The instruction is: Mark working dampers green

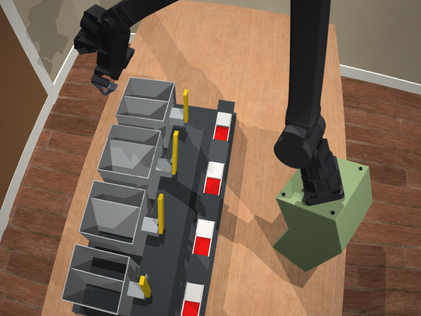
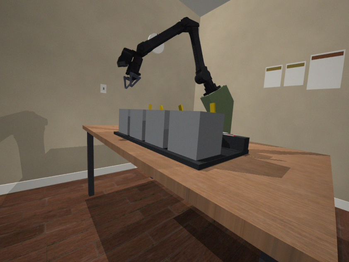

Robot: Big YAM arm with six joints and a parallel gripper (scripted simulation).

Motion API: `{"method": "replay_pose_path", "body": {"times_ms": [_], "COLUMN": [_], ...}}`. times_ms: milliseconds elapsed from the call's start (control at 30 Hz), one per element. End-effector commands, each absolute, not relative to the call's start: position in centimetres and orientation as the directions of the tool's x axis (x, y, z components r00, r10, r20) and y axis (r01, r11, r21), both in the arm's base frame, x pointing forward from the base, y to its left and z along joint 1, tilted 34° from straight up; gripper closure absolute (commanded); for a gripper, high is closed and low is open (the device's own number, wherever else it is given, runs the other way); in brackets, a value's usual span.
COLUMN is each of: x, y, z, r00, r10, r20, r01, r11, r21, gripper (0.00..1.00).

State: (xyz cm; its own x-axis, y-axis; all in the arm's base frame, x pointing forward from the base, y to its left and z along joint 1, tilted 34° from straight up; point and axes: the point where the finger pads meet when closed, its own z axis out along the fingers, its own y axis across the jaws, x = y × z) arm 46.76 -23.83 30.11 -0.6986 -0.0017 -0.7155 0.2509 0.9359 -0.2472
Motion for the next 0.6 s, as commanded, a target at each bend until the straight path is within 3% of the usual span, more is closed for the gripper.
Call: {"method": "replay_pose_path", "body": {"times_ms": [0, 233, 567], "x": [46.4, 42.3, 41.8], "y": [-26.6, -30.4, -30.7], "z": [31.3, 27.8, 27.5], "r00": [-0.763, -0.863, -0.871], "r10": [-0.043, 0.013, 0.019], "r20": [-0.645, -0.505, -0.491], "r01": [0.207, 0.192, 0.189], "r11": [0.929, 0.933, 0.935], "r21": [-0.307, -0.304, -0.299], "gripper": [0.0, 0.0, 0.0]}}
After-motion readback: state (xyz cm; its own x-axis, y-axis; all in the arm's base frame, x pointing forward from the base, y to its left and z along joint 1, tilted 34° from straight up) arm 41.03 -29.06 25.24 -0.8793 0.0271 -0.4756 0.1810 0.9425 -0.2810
